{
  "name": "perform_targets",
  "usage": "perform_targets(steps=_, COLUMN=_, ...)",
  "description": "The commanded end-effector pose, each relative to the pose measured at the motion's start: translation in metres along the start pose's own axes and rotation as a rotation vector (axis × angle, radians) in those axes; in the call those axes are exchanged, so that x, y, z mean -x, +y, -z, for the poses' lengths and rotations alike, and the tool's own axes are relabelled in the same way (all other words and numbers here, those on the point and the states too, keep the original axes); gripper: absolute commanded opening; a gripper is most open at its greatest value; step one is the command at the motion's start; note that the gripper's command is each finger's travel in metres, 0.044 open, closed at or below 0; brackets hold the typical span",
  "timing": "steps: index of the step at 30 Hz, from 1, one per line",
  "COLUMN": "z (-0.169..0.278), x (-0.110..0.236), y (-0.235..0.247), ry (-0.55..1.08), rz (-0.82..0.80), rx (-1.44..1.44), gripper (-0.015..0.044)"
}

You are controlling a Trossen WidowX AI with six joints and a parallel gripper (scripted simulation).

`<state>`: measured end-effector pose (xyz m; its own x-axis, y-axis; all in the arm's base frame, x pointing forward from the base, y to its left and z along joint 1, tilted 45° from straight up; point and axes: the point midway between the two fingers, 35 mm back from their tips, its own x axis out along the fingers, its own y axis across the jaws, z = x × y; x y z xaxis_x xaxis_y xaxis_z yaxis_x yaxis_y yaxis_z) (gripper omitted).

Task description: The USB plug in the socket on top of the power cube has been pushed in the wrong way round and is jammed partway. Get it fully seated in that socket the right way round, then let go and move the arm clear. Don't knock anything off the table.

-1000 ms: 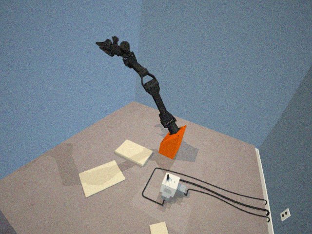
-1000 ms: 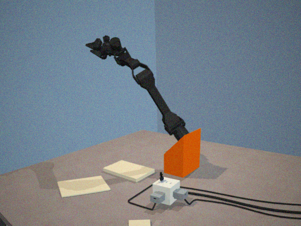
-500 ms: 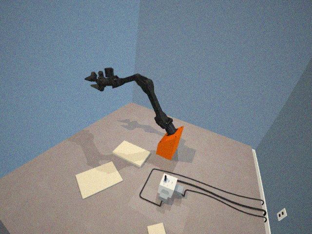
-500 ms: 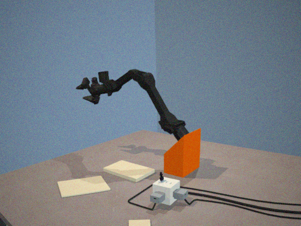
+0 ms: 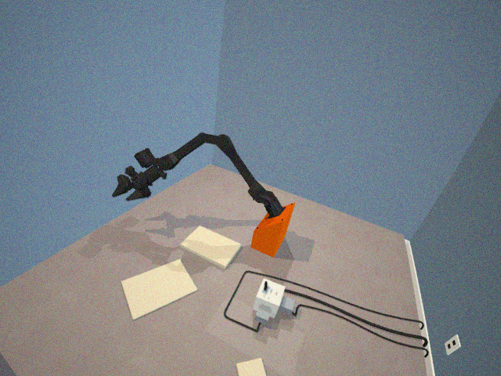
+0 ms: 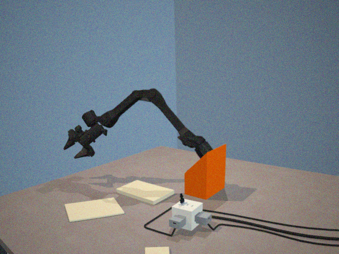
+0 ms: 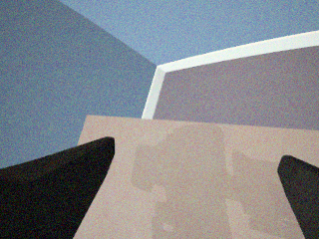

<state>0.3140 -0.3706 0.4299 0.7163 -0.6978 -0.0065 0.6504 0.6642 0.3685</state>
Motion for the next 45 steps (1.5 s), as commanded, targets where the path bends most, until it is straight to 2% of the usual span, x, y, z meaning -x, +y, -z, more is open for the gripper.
perform_targets(steps=1, z=0.068, x=-0.015, y=0.03, ry=0.171, rz=-0.032, rx=0.111, gripper=0.044)
perform_targets(steps=7, z=0.187, x=-0.019, y=0.082, ry=0.458, rz=-0.095, rx=0.352, gripper=0.044)
perform_targets(steps=13, z=0.301, x=0.012, y=0.126, ry=0.724, rz=-0.19, rx=0.682, gripper=0.044)
perform_targets(steps=19, z=0.405, x=0.074, y=0.161, ry=0.963, rz=-0.348, rx=1.09, gripper=0.044)
perform_targets(steps=26, z=0.502, x=0.181, y=0.177, ry=1.169, rz=-0.61, rx=1.715, gripper=0.044)
perform_targets(steps=30, z=0.539, x=0.252, y=0.17, ry=1.222, rz=-0.795, rx=2.172, gripper=0.044)
perform_targets(steps=35, z=0.561, x=0.324, y=0.151, ry=1.185, rz=-0.995, rx=2.746, gripper=0.044)
perform_targets(steps=38, z=0.563, x=0.339, y=0.146, ry=1.161, rz=-1.031, rx=2.874, gripper=0.044)
perform_targets(steps=45, z=0.563, x=0.339, y=0.146, ry=1.161, rz=-1.031, rx=2.874, gripper=0.044)
